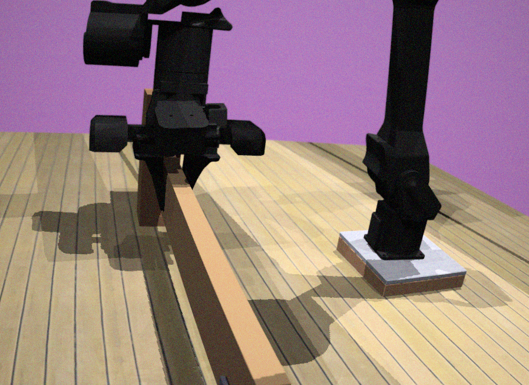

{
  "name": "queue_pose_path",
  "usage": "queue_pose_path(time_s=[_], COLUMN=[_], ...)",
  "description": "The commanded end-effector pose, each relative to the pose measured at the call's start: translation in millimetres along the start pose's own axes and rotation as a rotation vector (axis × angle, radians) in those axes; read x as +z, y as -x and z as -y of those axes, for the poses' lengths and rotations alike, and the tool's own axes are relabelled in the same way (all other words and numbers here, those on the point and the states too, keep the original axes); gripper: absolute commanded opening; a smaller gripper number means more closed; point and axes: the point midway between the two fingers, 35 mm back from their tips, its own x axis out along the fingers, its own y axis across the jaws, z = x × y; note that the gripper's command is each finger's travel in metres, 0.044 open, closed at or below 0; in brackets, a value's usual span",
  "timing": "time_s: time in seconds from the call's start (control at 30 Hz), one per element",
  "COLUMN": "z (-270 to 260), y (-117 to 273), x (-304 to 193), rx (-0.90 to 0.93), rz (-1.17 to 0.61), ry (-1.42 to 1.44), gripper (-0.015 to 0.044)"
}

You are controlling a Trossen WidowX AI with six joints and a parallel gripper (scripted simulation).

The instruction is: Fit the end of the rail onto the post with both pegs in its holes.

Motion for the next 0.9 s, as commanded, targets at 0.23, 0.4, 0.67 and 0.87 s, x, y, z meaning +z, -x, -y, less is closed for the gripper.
queue_pose_path(time_s=[0.23, 0.4, 0.67, 0.87], z=[0.6, 0.6, 0.6, 0.5], y=[-1.1, -1.8, -1.7, -1.3], x=[-3.3, -3.4, -4.5, -5.9], rx=[-0.004, -0.004, -0.004, -0.004], rz=[-0.010, -0.010, -0.010, -0.010], ry=[-0.001, -0.001, -0.001, -0.001], gripper=[0.0000, 0.0000, 0.0000, 0.0000])
